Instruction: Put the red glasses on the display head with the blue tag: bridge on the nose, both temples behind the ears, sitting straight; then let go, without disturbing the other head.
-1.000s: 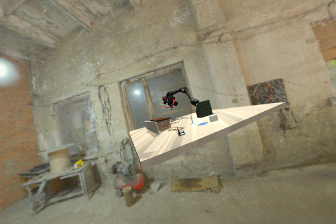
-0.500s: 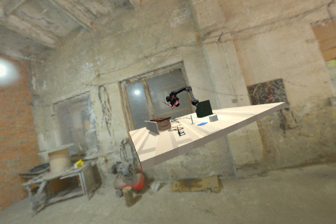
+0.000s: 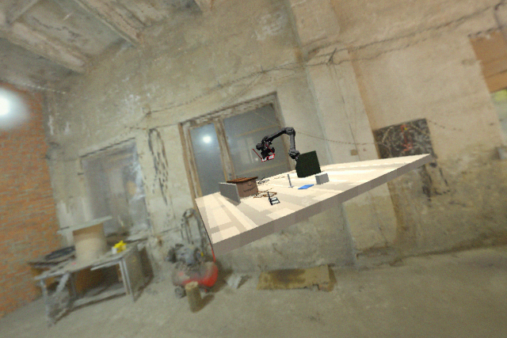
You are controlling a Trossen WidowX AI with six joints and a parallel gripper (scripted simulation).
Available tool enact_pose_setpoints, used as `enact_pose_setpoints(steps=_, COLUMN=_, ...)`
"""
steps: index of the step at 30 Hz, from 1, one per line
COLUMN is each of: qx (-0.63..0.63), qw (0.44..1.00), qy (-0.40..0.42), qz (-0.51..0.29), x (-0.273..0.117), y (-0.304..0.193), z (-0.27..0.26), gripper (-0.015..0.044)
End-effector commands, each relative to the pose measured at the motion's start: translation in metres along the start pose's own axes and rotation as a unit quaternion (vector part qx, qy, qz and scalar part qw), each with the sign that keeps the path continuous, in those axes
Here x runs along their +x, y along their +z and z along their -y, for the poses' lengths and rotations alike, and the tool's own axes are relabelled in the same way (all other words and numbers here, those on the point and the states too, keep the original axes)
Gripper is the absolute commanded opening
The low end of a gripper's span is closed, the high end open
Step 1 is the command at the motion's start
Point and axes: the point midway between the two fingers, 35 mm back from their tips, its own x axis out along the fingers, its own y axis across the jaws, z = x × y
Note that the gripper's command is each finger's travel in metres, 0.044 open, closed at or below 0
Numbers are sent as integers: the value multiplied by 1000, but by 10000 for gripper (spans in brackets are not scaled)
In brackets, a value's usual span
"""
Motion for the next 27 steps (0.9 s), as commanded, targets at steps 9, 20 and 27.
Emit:
enact_pose_setpoints(steps=9, qx=0, qw=1000, qy=0, qz=0, x=0, y=0, z=0, gripper=0)
enact_pose_setpoints(steps=20, qx=0, qw=1000, qy=0, qz=0, x=0, y=0, z=0, gripper=0)
enact_pose_setpoints(steps=27, qx=5, qw=1000, qy=3, qz=4, x=3, y=0, z=0, gripper=0)
